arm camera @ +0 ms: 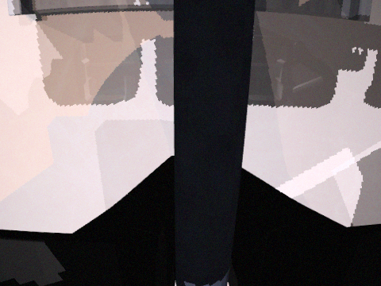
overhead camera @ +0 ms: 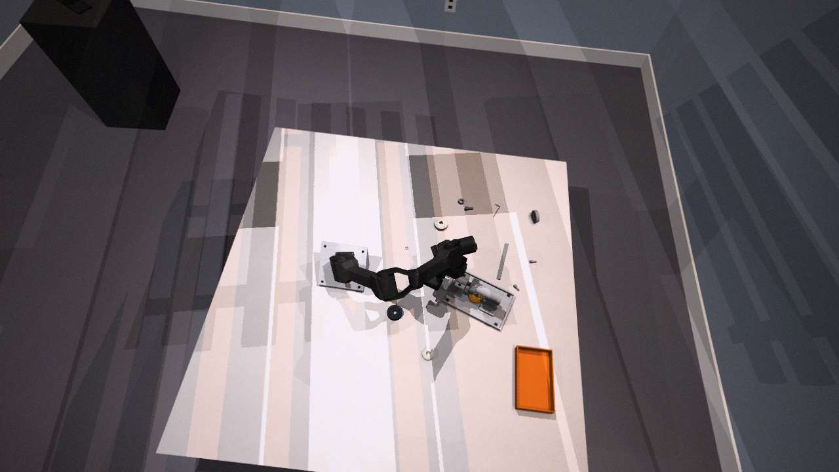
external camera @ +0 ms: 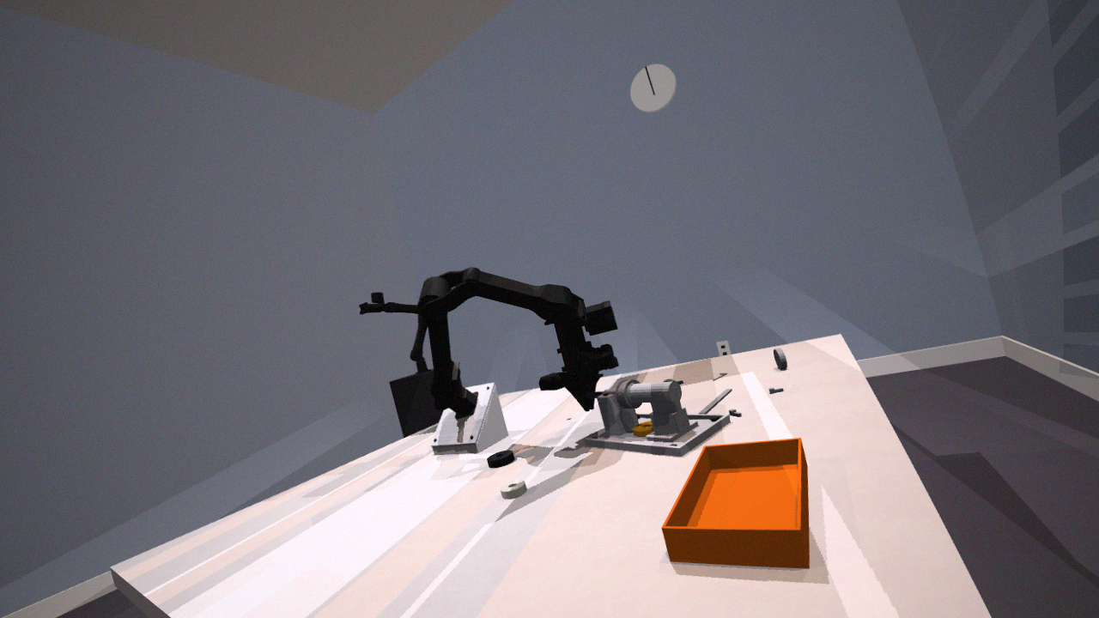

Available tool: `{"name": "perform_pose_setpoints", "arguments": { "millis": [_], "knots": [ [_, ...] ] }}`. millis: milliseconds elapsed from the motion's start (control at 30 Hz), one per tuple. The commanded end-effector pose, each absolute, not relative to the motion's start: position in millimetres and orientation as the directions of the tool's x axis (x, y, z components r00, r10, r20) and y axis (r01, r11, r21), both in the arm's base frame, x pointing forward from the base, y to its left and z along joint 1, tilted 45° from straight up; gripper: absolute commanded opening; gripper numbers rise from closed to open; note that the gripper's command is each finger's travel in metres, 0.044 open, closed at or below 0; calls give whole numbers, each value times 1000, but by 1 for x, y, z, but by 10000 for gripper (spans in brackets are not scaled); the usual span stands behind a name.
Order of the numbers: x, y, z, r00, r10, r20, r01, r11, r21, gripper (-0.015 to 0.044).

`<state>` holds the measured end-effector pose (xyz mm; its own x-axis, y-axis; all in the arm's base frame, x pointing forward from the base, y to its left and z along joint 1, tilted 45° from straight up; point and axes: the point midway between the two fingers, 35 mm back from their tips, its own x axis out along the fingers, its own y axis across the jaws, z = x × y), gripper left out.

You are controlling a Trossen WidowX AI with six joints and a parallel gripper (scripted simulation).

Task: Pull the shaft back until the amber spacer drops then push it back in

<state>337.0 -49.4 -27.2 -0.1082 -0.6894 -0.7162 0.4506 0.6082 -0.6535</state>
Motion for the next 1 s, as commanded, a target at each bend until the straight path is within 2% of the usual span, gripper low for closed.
{"name": "perform_pose_setpoints", "arguments": {
  "millis": [0,967],
  "knots": [
    [343,-50,-25,-96,-693,-715,454,608,-651,0],
    [353,-55,-22,-96,-693,-715,455,608,-651,0]
  ]
}}
